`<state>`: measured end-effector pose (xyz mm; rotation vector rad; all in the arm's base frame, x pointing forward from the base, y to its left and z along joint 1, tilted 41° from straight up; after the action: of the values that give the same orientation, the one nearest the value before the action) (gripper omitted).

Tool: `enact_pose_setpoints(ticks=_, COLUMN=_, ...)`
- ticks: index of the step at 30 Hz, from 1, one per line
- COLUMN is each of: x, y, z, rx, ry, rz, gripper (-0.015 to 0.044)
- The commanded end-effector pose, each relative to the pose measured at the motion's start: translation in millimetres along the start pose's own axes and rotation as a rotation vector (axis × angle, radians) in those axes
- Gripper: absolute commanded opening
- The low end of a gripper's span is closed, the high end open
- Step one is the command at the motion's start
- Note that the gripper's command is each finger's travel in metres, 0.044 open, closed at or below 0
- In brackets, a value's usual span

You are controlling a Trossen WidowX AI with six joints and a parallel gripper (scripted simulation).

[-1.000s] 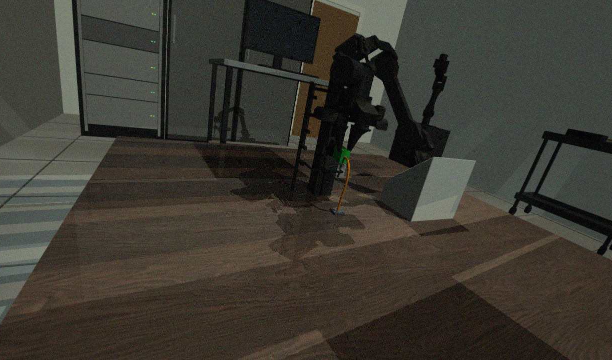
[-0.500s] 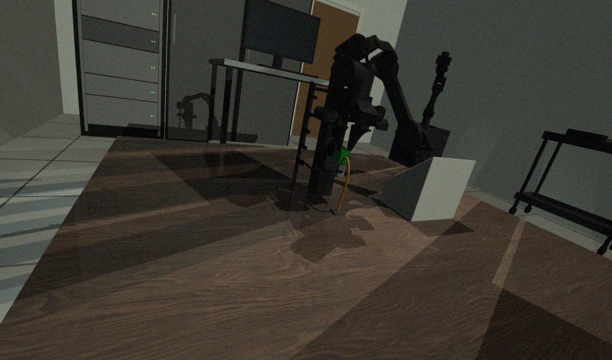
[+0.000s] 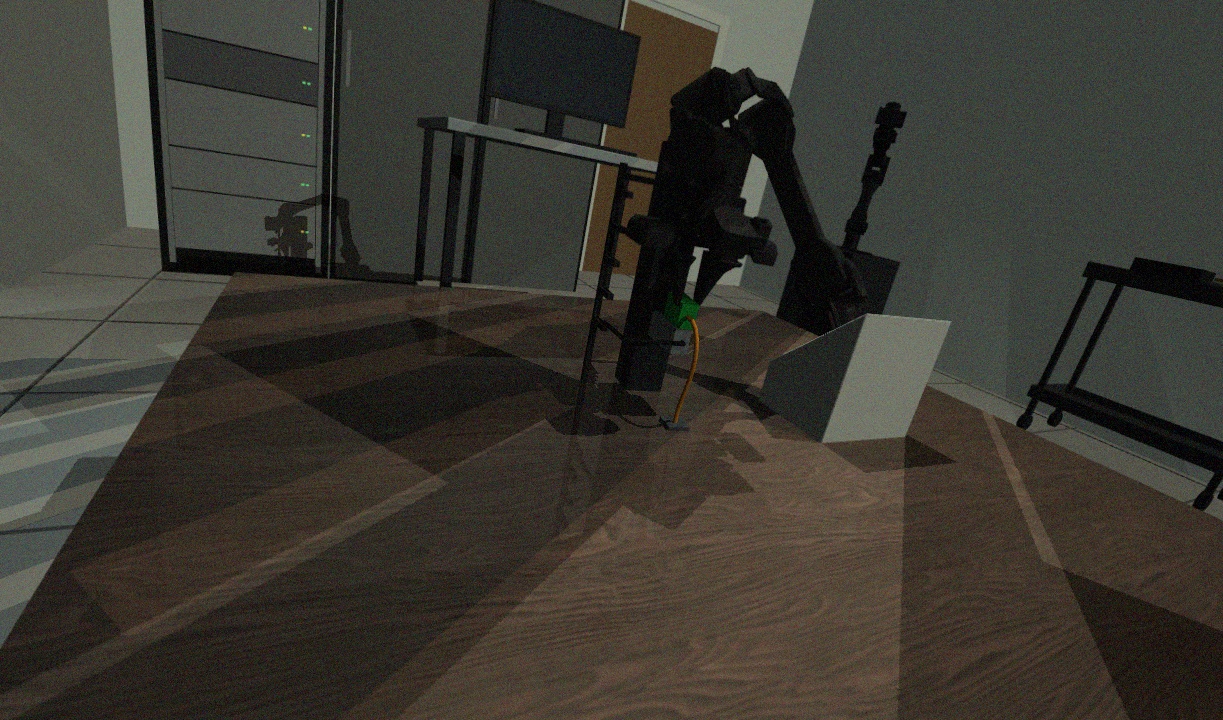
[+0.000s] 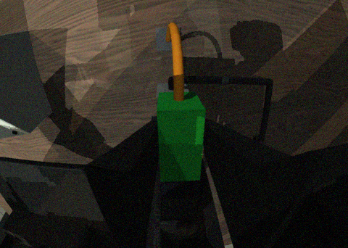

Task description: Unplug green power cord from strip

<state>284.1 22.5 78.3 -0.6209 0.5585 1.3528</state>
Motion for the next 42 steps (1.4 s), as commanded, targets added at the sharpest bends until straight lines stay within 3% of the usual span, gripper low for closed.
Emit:
enact_pose_setpoints(ticks=1, x=33, y=-1, z=8, rx=-0.005, ry=-0.068, rz=0.018, gripper=0.0000)
enact_pose_setpoints(ticks=13, x=52, y=1, z=12, rx=-0.004, ry=-0.068, rz=0.019, gripper=0.0000)
enact_pose_setpoints(ticks=19, x=41, y=0, z=11, rx=-0.005, ry=-0.074, rz=0.003, gripper=0.0157)
enact_pose_setpoints(ticks=42, x=30, y=0, z=16, rx=-0.003, ry=-0.064, rz=0.020, gripper=0.0160)
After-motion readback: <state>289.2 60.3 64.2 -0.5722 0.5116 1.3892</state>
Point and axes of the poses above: the point midway between the two fingers, 35 mm back from their tips, its own z axis back along the fingers, its own y axis across the jaws, x = y × z, the point moved 1 cm from there along z, back along the fingers, and after that the axes turned 1 degree about z, right-handed, at the moved point
